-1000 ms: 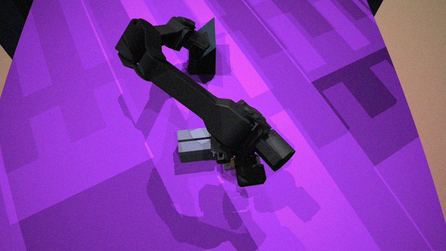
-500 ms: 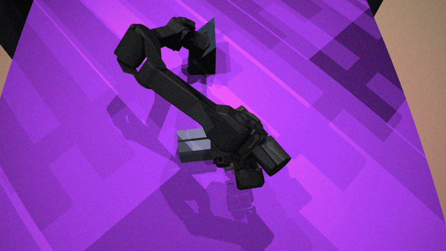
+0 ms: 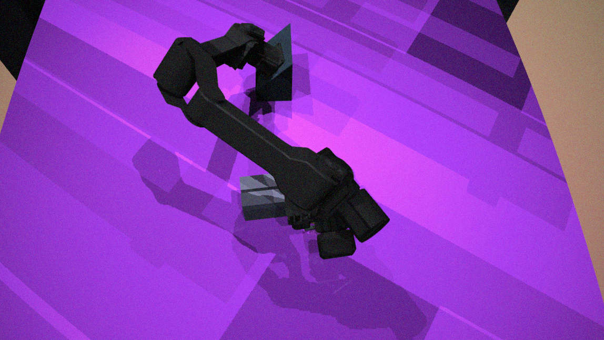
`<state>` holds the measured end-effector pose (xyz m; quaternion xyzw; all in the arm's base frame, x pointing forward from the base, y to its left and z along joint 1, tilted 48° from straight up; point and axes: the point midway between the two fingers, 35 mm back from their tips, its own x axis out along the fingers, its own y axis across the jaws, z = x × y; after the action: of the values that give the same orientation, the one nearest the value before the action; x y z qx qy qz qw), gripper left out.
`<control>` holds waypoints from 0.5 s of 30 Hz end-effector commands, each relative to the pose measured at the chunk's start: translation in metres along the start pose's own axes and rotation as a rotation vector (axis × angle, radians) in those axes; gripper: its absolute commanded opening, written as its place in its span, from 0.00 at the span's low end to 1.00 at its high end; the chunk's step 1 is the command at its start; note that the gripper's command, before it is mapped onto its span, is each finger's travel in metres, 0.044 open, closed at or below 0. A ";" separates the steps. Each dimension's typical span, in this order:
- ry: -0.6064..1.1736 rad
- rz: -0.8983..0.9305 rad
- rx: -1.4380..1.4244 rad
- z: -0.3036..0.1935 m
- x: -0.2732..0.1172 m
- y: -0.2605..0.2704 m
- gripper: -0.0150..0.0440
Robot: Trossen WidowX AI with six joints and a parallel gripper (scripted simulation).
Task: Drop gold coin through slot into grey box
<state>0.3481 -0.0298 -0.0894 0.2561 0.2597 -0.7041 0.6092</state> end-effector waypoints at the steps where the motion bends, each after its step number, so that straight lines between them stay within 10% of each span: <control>1: -0.005 -0.001 -0.005 0.000 0.001 -0.001 0.25; 15: -0.003 0.000 -0.006 0.000 -0.009 0.001 0.25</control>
<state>0.3465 -0.0277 -0.0873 0.2496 0.2624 -0.7049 0.6099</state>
